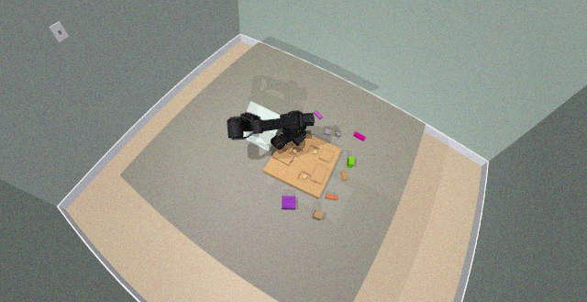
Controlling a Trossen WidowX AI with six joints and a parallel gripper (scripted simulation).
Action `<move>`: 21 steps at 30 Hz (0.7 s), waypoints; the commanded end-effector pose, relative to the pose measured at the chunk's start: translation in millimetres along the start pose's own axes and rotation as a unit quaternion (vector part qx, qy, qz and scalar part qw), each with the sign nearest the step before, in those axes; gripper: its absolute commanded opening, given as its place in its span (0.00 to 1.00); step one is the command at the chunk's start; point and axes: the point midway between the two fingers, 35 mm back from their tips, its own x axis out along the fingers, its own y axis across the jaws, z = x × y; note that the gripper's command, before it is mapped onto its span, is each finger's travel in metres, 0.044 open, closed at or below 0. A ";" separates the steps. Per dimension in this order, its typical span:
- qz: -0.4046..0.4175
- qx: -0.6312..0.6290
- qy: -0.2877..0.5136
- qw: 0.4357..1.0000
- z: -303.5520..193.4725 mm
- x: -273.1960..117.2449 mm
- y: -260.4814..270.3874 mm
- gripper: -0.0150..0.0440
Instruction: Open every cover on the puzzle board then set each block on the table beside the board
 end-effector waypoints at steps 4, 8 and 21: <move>0.001 0.002 0.001 1.000 -0.4 -10.1 -0.2 0.39; 0.000 0.002 0.001 1.000 -0.5 -14.3 -0.3 0.39; 0.001 0.002 0.002 1.000 0.2 -46.3 0.8 0.39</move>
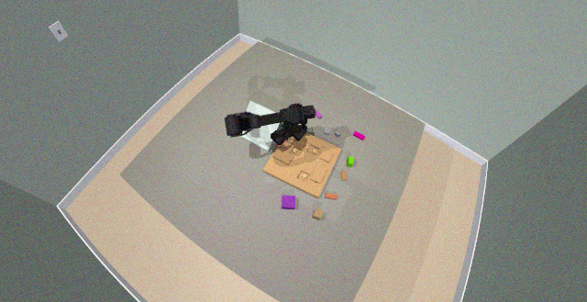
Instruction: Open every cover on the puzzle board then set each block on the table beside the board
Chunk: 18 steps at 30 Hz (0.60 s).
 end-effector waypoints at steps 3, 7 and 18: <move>0.001 0.002 0.001 1.000 -0.7 -16.3 -0.3 0.39; 0.000 0.002 0.001 1.000 -1.2 -24.8 -0.9 0.39; 0.003 0.003 0.001 1.000 5.3 -31.9 31.3 0.39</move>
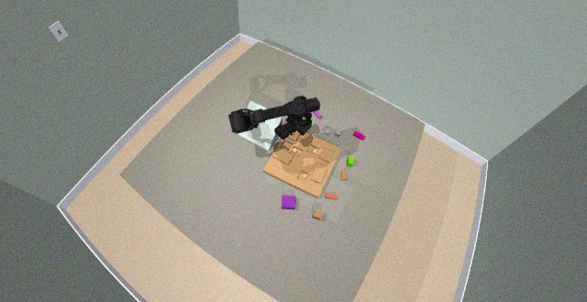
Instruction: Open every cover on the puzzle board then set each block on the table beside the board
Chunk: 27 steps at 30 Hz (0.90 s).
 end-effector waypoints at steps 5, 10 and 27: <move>0.000 0.000 0.003 1.000 2.6 -4.2 28.8 0.39; 0.001 0.001 0.003 1.000 3.4 -6.1 47.0 0.39; 0.003 0.001 0.003 1.000 -2.1 -6.8 110.4 0.39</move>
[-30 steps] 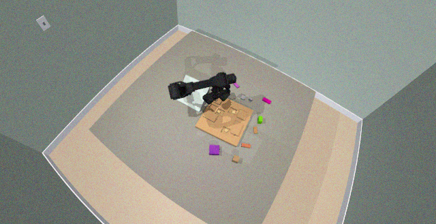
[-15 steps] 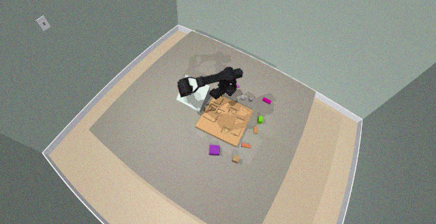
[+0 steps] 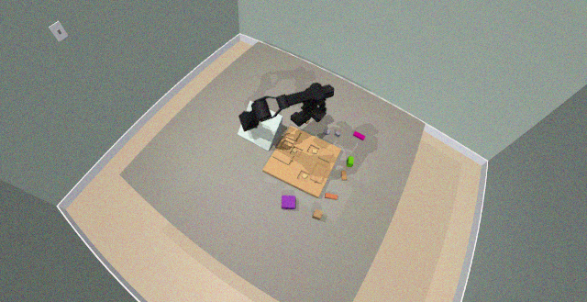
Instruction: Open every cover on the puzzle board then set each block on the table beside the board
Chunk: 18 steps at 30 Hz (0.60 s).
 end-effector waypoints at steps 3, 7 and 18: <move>0.000 0.002 0.002 1.000 -5.2 3.0 24.6 0.39; 0.000 0.002 0.002 1.000 -8.8 4.8 39.5 0.39; 0.000 0.003 0.002 1.000 -21.1 12.1 77.3 0.39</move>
